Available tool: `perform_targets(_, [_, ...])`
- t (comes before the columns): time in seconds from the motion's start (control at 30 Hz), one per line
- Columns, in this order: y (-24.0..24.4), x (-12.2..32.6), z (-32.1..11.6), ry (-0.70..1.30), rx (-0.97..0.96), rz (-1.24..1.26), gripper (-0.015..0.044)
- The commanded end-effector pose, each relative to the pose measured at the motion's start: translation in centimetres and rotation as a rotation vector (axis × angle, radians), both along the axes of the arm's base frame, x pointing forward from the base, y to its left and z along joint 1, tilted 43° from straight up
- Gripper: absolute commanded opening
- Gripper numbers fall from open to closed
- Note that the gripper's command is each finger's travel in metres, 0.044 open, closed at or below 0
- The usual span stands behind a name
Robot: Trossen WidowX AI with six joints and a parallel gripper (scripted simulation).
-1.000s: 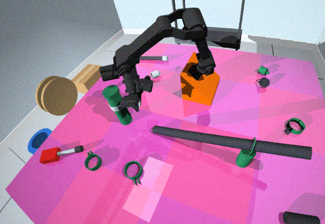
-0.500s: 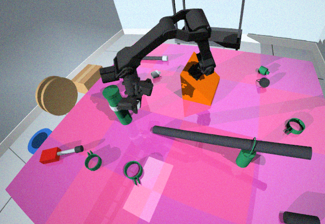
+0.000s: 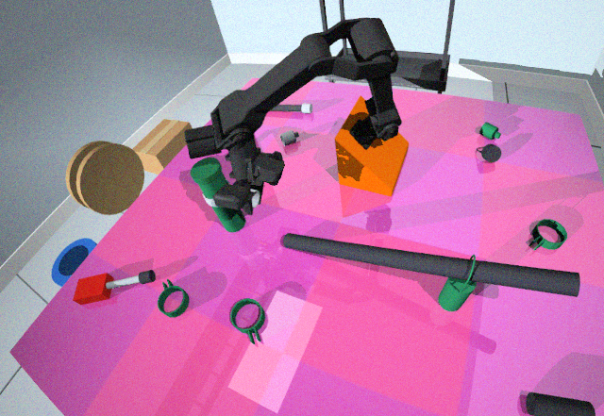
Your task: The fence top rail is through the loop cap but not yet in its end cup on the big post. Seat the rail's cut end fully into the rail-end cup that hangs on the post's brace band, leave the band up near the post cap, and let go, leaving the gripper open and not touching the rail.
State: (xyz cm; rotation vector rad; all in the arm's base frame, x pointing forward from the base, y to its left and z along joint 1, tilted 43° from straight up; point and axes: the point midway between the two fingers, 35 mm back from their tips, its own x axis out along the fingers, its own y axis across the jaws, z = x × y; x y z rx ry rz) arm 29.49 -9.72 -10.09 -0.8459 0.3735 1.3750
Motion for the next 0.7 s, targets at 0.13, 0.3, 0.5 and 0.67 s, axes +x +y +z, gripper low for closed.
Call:
perform_targets(0.13, [0.2, 0.6, 0.1, 0.042, -0.003, -0.048, 0.0])
perform_targets(0.3, [0.2, 1.0, 0.1, 0.071, -0.005, -0.08, 0.0])
perform_targets(0.5, [0.3, 1.5, 0.1, 0.106, -0.007, -0.119, 0.0])
perform_targets(0.67, [0.3, 1.7, 0.1, 0.121, -0.009, -0.136, 0.0])
